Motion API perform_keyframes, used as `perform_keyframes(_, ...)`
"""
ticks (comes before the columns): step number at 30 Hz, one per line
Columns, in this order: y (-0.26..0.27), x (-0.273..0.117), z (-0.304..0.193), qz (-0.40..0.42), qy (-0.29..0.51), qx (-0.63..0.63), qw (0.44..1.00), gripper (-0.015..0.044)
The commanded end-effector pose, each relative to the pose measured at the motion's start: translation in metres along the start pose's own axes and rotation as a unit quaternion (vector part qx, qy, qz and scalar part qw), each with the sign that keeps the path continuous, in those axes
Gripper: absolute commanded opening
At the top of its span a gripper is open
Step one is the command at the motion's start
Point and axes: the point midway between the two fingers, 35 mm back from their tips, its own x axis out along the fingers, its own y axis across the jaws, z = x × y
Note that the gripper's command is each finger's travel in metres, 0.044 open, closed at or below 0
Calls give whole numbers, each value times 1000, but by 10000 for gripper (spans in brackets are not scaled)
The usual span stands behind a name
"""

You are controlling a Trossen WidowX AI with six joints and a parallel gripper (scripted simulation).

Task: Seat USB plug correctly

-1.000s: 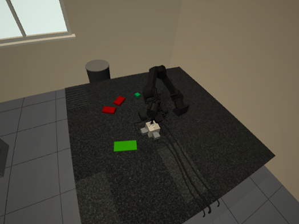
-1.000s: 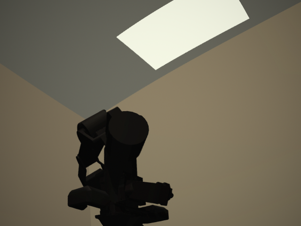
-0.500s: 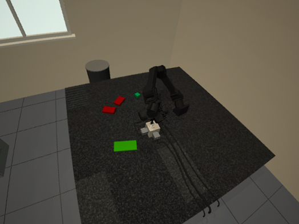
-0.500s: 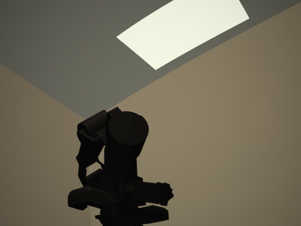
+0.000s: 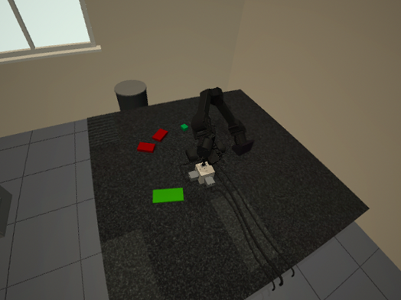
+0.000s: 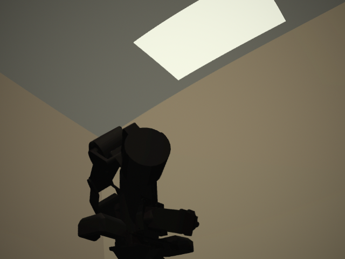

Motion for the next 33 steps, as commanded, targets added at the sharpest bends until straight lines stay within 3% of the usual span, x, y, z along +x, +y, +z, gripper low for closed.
perform_keyframes(1,-1,2,-1,1,1,1,1000,0)
perform_keyframes(22,-1,2,-1,1,1,1,1000,0)
perform_keyframes(26,0,0,0,0,0,0,1000,95)
perform_keyframes(33,0,0,0,0,0,0,1000,95)
